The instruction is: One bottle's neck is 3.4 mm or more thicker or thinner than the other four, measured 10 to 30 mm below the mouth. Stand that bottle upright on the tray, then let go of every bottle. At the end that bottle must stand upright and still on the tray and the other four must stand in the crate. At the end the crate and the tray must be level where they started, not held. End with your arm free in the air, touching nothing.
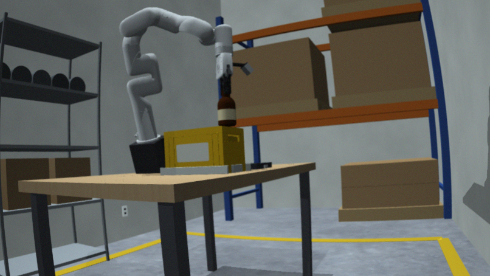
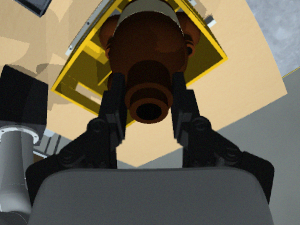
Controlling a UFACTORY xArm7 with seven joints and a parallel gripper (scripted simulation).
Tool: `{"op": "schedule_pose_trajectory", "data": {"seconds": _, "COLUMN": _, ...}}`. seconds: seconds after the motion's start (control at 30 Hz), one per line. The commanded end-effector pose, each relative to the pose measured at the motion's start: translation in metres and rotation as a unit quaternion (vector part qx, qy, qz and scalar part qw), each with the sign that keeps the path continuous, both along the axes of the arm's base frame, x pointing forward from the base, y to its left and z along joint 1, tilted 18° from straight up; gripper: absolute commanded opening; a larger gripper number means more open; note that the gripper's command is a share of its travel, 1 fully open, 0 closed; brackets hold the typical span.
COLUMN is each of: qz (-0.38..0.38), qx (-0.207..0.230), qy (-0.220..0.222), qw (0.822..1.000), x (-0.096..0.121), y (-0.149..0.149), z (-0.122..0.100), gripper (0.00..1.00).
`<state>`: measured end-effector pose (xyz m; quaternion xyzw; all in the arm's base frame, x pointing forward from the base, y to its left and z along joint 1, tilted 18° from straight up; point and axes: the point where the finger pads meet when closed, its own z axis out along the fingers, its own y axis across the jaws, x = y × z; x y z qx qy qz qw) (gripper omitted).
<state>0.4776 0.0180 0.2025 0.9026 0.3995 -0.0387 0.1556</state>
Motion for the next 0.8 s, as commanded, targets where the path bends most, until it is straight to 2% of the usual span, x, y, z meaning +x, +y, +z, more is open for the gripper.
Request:
{"op": "schedule_pose_trajectory", "data": {"seconds": 0.0, "qz": 0.001, "qx": 0.000, "qy": -0.002, "qw": 1.000, "x": 0.0011, "y": 0.0011, "z": 0.0017, "gripper": 0.00}}
{"op": "schedule_pose_trajectory", "data": {"seconds": 0.77, "qz": 0.001, "qx": 0.000, "qy": -0.002, "qw": 1.000, "x": -0.0003, "y": 0.0051, "z": 0.0003, "gripper": 0.00}}
